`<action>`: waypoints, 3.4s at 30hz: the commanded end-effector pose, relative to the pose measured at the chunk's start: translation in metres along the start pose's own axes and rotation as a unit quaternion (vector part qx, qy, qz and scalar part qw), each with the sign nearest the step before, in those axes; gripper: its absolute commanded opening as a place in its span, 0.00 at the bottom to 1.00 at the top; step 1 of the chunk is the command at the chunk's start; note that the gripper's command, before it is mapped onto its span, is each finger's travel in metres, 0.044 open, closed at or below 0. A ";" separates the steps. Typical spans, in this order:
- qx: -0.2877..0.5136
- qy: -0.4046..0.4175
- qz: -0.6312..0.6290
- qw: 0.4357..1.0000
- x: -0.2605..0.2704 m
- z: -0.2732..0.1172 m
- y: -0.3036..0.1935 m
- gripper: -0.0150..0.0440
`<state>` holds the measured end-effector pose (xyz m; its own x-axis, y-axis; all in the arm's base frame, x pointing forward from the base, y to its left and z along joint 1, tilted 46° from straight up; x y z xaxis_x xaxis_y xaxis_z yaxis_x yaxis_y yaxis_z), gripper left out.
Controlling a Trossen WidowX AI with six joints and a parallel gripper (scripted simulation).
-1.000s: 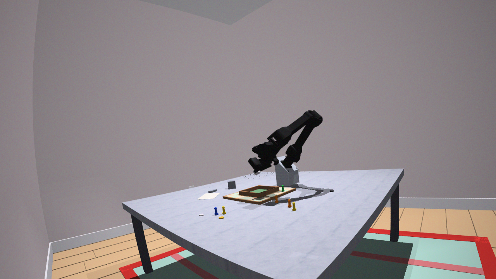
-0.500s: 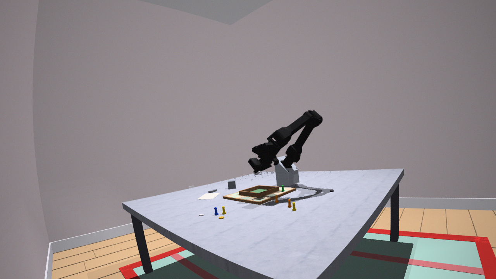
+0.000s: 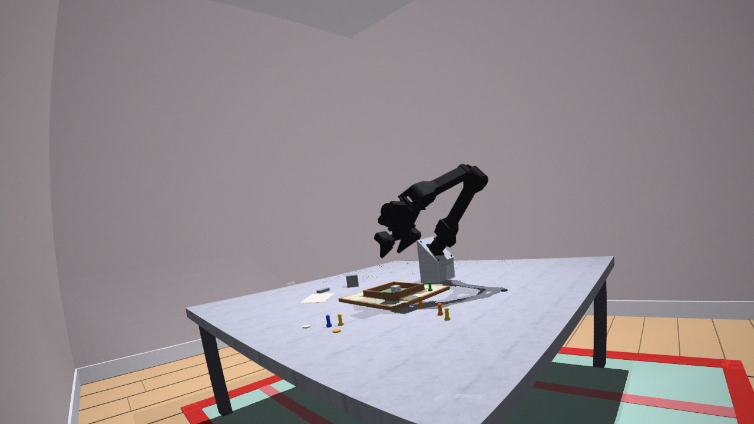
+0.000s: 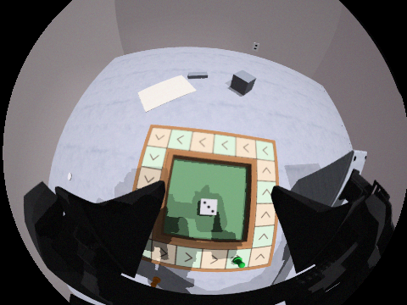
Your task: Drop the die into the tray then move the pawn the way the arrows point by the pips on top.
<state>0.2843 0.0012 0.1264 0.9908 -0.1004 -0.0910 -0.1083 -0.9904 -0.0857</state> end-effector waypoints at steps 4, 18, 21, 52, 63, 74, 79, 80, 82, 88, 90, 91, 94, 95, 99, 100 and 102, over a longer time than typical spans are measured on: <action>0.298 -0.069 0.005 0.952 0.009 0.057 0.046 1.00; 0.304 0.058 -0.357 0.881 -0.018 0.035 0.007 0.64; 0.291 0.116 -0.513 0.799 -0.033 0.026 -0.010 0.59; 0.223 0.257 -0.810 0.477 -0.077 0.024 -0.054 0.59; 0.223 0.257 -0.810 0.477 -0.078 0.038 -0.065 0.59; 0.224 0.258 -0.810 0.477 -0.081 0.052 -0.076 0.59; 0.224 0.258 -0.810 0.477 -0.082 0.055 -0.078 0.55; 0.224 0.258 -0.810 0.477 -0.082 0.055 -0.078 0.50; 0.224 0.258 -0.810 0.477 -0.082 0.055 -0.078 0.42; 0.224 0.258 -0.810 0.477 -0.082 0.055 -0.078 0.31; 0.224 0.258 -0.810 0.477 -0.082 0.055 -0.078 0.29; 0.224 0.258 -0.810 0.477 -0.082 0.055 -0.078 0.28; 0.224 0.258 -0.810 0.477 -0.082 0.055 -0.078 0.25; 0.224 0.258 -0.810 0.477 -0.081 0.054 -0.077 0.25; 0.220 0.255 -0.811 0.479 -0.075 0.041 -0.067 0.25; 0.219 0.255 -0.811 0.479 -0.073 0.038 -0.064 0.25; 0.218 0.253 -0.811 0.480 -0.070 0.030 -0.057 0.25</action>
<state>0.2139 0.0773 0.0988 -0.3129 0.6443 0.6978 0.9429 0.2988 0.1468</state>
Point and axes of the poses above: the point midway between the two fingers, 35 mm back from their tips, its own z axis out along the fingers, its own x axis across the jaws, y = z × x, the point moved 9 cm from there along -z, back along the fingers, and after that the axes turned 14 degrees about z, right-handed, at the moved point
